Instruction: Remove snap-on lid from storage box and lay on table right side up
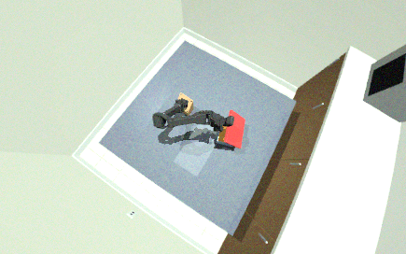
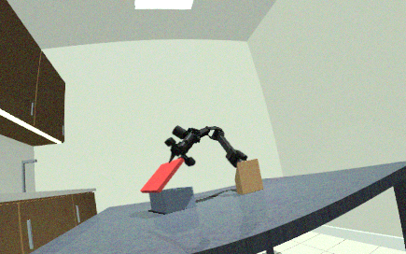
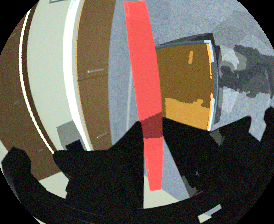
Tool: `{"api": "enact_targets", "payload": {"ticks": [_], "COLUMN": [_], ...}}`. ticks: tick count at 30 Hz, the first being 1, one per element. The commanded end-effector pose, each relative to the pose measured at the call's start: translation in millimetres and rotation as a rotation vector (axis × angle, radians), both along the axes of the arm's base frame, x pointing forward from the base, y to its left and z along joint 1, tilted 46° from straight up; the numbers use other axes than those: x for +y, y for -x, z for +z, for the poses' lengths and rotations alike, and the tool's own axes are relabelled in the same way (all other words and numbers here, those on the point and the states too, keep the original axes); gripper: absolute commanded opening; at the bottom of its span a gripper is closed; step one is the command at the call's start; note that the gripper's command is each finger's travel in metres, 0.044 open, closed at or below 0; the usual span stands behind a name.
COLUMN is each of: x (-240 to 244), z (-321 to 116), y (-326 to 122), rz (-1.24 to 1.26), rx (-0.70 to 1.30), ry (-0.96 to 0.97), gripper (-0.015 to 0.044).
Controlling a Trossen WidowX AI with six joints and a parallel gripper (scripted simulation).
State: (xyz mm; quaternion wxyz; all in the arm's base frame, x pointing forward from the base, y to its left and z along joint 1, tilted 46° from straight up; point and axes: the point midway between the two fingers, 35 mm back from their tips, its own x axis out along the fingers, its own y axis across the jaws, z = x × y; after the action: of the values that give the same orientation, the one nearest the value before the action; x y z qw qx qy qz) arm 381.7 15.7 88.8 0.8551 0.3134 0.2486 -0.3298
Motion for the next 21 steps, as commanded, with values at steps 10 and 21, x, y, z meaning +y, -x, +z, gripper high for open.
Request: {"api": "enact_targets", "payload": {"ticks": [10,21], "x": [15.0,21.2], "z": [15.9,5.3], "y": [-4.7,1.4], "rz": [0.002,0.002], "rx": [-0.013,-0.013], "ry": [-0.006,-0.007], "gripper": [0.0,0.0]}}
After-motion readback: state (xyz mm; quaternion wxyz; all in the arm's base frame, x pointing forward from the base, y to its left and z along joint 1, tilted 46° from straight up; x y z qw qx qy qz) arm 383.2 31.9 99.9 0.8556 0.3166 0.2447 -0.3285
